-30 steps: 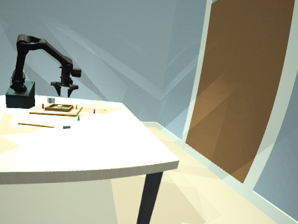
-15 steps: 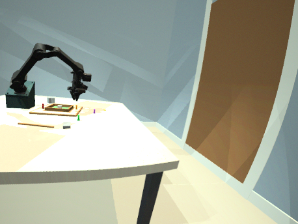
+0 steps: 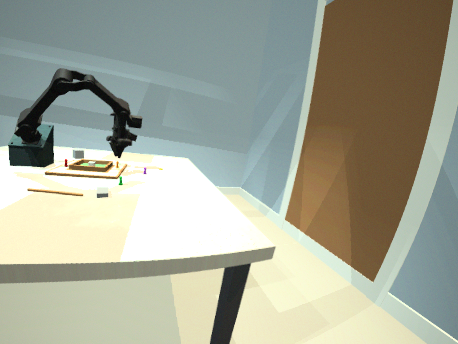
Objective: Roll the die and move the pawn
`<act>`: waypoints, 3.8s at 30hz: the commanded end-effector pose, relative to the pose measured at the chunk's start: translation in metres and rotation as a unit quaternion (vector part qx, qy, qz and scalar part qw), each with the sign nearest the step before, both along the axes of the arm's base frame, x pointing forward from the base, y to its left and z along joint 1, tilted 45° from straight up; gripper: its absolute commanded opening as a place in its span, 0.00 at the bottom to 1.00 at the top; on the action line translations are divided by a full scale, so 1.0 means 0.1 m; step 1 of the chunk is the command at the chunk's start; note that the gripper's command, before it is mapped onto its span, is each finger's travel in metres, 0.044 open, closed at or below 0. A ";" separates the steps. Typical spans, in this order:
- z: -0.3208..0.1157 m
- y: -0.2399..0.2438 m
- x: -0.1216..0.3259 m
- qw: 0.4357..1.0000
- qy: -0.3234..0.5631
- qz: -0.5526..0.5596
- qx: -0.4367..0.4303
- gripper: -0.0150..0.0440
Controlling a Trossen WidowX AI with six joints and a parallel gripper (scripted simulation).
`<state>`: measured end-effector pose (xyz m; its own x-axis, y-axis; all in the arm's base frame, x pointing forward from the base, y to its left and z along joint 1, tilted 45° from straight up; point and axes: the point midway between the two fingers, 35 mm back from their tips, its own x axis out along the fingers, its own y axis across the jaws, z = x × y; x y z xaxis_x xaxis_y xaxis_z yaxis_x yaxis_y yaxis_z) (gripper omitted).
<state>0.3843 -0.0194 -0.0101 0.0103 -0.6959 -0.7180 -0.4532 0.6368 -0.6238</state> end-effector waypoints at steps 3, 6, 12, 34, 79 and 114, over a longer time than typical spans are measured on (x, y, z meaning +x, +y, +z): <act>-0.07 -0.05 0.00 1.000 0.003 0.004 -0.002 0.59; -0.10 -0.09 0.00 1.000 0.003 0.004 -0.002 0.59; -0.17 -0.15 0.00 1.000 0.003 0.004 -0.002 0.59; -0.32 -0.31 0.01 1.000 0.002 0.003 -0.003 0.31; 0.17 0.77 -0.37 1.000 0.003 0.005 0.004 0.25; -0.69 0.78 -1.71 1.000 0.006 0.003 0.001 0.25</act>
<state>0.2242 0.0600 -0.0753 0.0047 -0.6951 -0.7189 -0.4708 0.6327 -0.6148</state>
